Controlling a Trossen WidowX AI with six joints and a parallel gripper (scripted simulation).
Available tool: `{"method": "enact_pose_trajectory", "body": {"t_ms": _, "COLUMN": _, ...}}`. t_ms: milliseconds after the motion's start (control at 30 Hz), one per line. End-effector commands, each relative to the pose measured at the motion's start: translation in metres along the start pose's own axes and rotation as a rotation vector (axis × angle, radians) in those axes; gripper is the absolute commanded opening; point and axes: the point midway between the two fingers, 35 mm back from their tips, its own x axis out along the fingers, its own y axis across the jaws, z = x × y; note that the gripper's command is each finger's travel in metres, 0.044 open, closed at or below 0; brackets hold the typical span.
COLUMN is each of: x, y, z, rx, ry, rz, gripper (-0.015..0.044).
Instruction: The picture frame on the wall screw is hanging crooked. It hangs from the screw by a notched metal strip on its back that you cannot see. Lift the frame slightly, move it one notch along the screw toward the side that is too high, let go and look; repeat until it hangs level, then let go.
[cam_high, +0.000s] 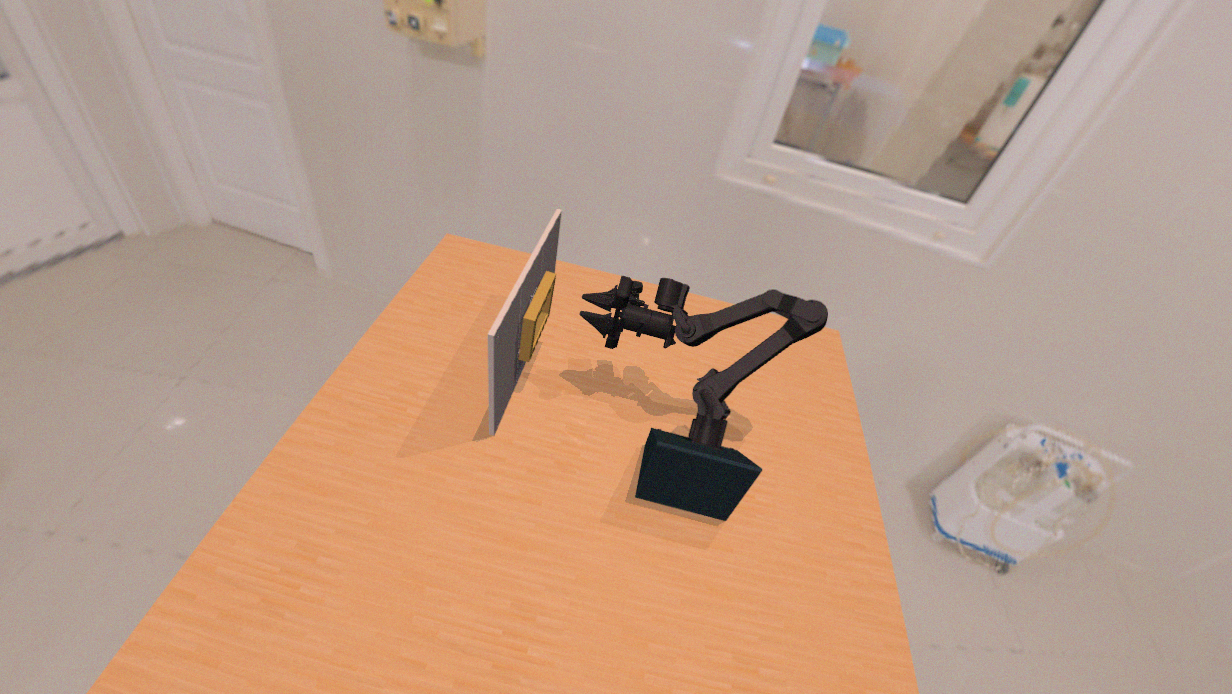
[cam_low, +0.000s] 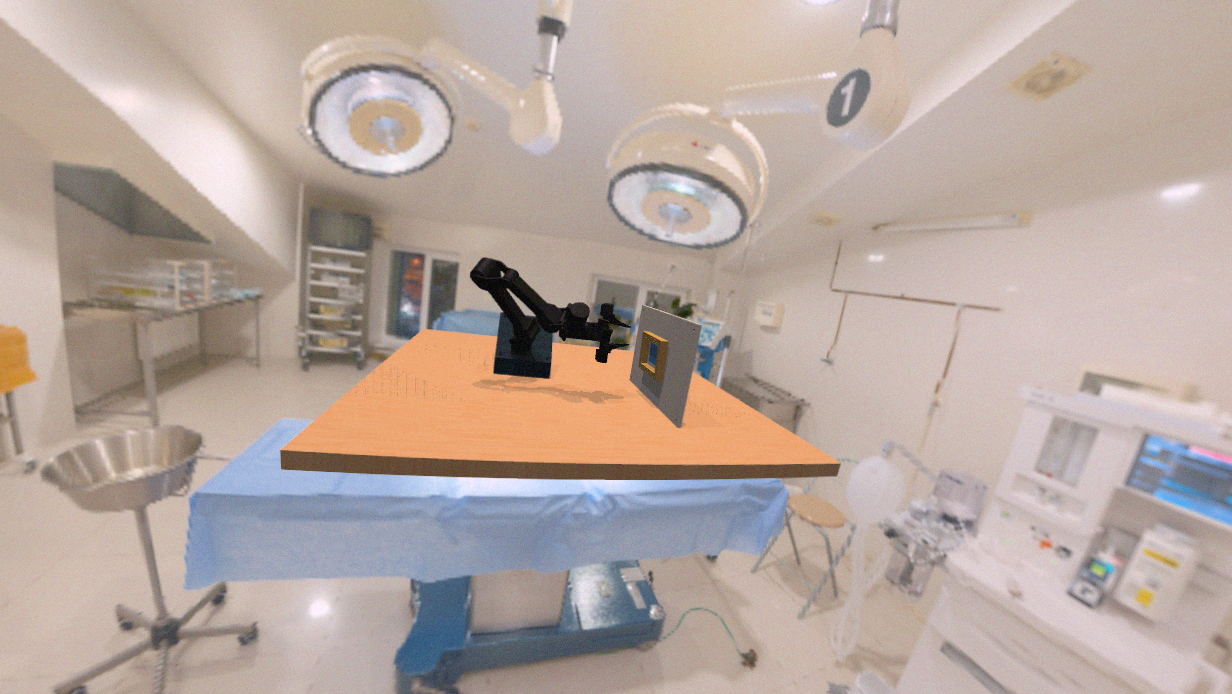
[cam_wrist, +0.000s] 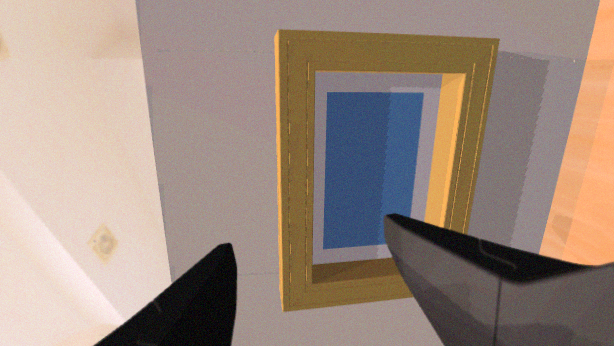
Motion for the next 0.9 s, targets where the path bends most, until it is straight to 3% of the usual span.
{"method": "enact_pose_trajectory", "body": {"t_ms": 0, "x": -0.009, "y": -0.003, "z": -0.007, "rx": -0.016, "ry": 0.014, "rz": -0.001, "gripper": 0.026}}
{"method": "enact_pose_trajectory", "body": {"t_ms": 100, "x": -0.01, "y": 0.006, "z": -0.002, "rx": -0.026, "ry": 0.003, "rz": -0.001, "gripper": 0.026}}
{"method": "enact_pose_trajectory", "body": {"t_ms": 567, "x": -0.088, "y": 0.035, "z": -0.028, "rx": -0.238, "ry": 0.019, "rz": -0.002, "gripper": 0.026}}
{"method": "enact_pose_trajectory", "body": {"t_ms": 867, "x": -0.091, "y": 0.035, "z": -0.03, "rx": -0.248, "ry": 0.02, "rz": -0.002, "gripper": 0.026}}
